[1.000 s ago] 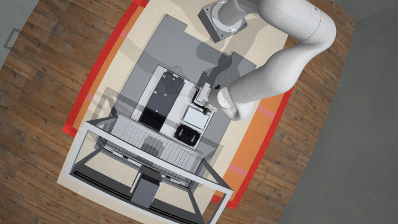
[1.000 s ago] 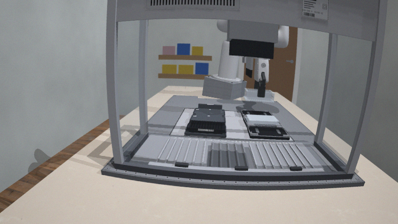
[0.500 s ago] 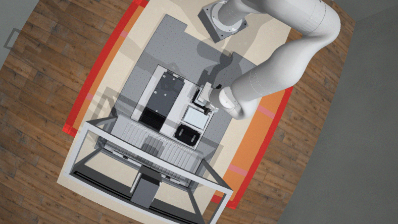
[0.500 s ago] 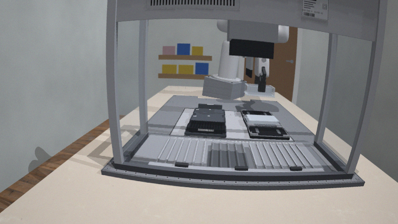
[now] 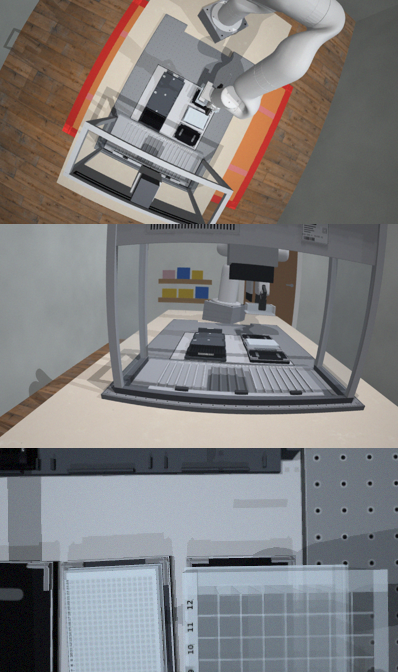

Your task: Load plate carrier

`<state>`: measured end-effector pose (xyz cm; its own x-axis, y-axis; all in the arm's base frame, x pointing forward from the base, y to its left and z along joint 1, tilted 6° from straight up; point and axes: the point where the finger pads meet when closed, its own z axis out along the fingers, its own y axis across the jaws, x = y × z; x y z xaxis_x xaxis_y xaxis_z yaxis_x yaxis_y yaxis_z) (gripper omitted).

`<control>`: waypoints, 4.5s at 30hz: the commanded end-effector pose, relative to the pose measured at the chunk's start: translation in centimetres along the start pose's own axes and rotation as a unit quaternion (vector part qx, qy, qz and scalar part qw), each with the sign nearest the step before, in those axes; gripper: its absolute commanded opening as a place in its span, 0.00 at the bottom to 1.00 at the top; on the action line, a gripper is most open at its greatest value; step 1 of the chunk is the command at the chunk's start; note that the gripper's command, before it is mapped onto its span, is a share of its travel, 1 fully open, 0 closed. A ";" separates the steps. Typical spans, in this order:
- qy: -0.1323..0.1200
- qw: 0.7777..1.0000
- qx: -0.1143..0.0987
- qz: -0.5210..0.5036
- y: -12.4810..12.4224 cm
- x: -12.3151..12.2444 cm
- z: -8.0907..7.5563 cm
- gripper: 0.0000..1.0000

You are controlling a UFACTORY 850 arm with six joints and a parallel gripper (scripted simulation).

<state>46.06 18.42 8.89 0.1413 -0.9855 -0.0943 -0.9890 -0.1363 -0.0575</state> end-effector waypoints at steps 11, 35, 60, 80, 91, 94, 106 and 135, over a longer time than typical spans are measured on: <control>0.000 1.000 0.000 0.000 0.0 0.0 -1.9 0.00; 0.000 0.977 0.000 -0.215 -3.3 5.6 -1.9 0.00; 0.001 0.825 0.000 -0.565 -9.0 15.6 -1.9 0.00; 0.001 0.695 0.000 -0.719 -12.4 21.6 -1.8 0.00; 0.001 0.580 0.000 -0.815 -12.4 21.6 -1.9 0.00; 0.001 0.539 0.000 -0.843 -12.4 21.6 -1.9 0.00; 0.001 0.391 0.000 -0.920 -12.4 21.6 -1.9 0.00; 0.000 0.005 0.000 -1.000 -12.4 21.6 -1.9 0.00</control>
<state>61.22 -1.32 9.32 -0.1150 0.9896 0.0864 0.9925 0.1109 0.0511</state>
